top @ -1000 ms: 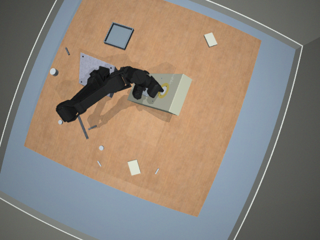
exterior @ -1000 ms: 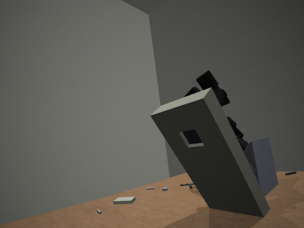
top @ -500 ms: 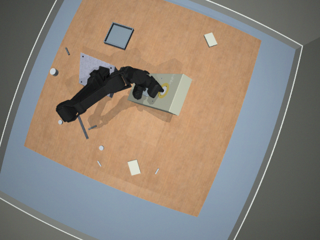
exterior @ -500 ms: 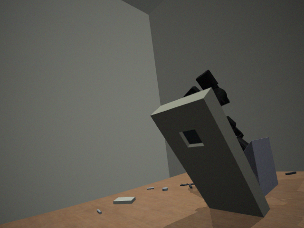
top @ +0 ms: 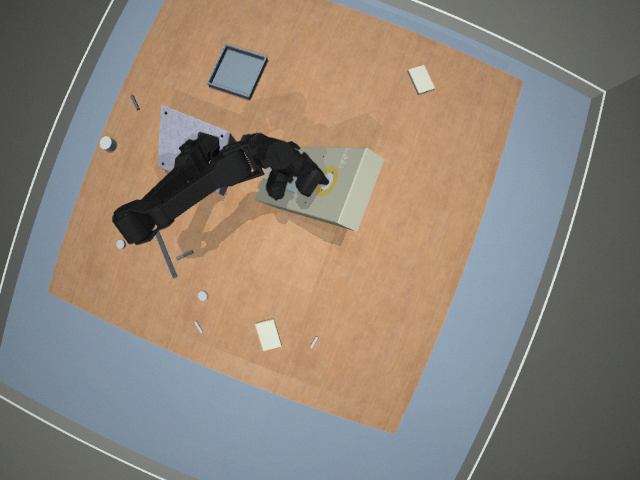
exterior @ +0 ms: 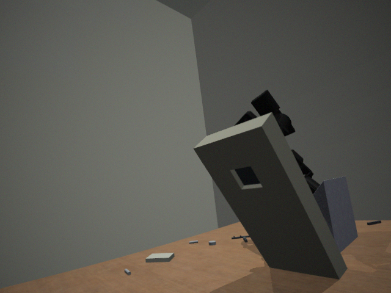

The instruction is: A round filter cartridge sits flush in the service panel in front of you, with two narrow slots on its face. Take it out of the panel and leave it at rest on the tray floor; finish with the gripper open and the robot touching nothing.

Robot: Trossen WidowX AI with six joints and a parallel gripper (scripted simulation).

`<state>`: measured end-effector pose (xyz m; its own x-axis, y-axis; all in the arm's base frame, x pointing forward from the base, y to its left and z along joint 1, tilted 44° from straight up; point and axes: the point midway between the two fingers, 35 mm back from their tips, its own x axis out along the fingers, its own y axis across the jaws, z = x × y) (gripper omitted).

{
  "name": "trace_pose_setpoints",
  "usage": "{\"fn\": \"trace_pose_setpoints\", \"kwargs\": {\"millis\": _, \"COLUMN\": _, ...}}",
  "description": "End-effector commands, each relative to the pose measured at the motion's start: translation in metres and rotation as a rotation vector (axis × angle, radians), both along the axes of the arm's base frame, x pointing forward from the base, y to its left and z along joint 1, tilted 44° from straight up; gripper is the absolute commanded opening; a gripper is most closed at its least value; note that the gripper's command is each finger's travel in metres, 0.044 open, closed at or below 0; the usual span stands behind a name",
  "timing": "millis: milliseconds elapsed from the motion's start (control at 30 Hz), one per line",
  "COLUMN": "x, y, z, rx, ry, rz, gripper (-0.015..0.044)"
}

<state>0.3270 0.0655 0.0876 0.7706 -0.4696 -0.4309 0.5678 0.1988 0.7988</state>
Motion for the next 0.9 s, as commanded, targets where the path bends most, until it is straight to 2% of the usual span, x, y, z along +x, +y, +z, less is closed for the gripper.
{"fn": "trace_pose_setpoints", "kwargs": {"millis": 0, "x": -0.0002, "y": 0.0002, "z": -0.0012, "rx": -0.001, "ry": 0.004, "rz": 0.005, "gripper": 0.0103}}
{"fn": "trace_pose_setpoints", "kwargs": {"millis": 867, "x": 0.0065, "y": -0.0041, "z": -0.0055, "rx": -0.001, "ry": 0.004, "rz": 0.005, "gripper": 0.0103}}
